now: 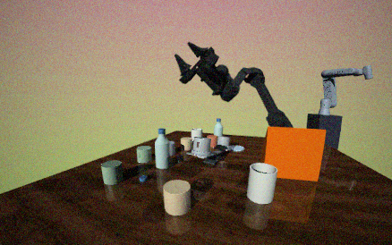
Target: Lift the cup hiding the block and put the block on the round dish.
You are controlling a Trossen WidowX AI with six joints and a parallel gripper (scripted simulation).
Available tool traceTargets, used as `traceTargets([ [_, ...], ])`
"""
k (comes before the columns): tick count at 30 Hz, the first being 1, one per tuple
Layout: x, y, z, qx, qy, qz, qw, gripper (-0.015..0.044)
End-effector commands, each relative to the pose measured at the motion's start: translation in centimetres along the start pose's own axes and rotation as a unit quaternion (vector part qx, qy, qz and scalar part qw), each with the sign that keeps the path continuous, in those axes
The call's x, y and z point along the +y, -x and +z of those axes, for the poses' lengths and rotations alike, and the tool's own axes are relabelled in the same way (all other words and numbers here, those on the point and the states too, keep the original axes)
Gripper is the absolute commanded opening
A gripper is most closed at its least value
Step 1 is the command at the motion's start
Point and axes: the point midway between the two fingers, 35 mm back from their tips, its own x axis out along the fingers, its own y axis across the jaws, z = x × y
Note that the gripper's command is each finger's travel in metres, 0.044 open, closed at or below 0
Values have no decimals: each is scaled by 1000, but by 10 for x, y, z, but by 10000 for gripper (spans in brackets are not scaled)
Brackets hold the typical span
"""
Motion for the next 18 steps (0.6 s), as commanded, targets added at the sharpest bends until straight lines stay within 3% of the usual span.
traceTargets([
  [1,0,0,0,0,-2,1,1000,426],
  [18,43,6,18,53,-230,148,961,440],
])
